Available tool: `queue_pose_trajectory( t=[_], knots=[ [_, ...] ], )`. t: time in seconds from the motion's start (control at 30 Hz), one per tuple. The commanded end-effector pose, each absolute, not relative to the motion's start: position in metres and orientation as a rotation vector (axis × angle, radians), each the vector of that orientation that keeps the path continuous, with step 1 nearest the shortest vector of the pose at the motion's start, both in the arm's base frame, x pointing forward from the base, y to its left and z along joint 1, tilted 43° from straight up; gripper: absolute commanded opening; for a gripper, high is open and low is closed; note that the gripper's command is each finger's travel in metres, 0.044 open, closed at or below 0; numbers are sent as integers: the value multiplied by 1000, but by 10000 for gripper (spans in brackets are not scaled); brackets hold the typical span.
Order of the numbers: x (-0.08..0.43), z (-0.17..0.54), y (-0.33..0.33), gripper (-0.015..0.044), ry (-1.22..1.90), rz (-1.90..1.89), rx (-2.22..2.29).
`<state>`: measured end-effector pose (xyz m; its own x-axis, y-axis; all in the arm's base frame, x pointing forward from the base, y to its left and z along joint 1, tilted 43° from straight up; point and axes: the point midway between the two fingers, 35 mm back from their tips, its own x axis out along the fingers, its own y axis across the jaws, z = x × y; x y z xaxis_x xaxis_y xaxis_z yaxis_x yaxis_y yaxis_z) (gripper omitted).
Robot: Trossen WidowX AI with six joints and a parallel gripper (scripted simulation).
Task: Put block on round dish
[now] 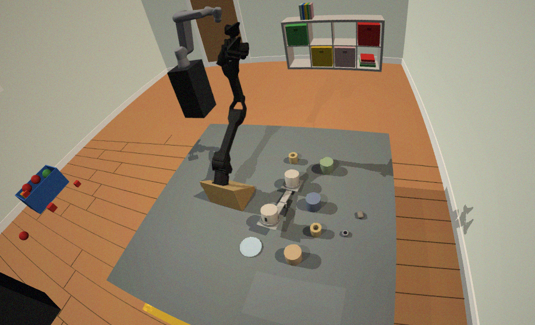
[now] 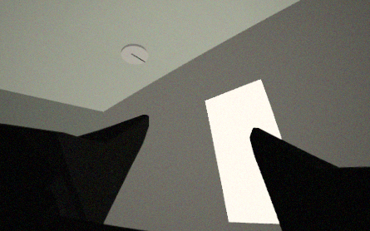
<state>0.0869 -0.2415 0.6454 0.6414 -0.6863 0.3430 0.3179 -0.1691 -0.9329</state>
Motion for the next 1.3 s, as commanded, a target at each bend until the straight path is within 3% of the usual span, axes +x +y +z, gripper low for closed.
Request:
queue_pose_trajectory(
  t=[0.0,0.67,1.27],
  knots=[
    [87,645,-242,426,324,-914,-1492],
    [125,505,-296,440,384,-638,-969],
    [164,355,-282,440,455,-350,-431]
  ],
)
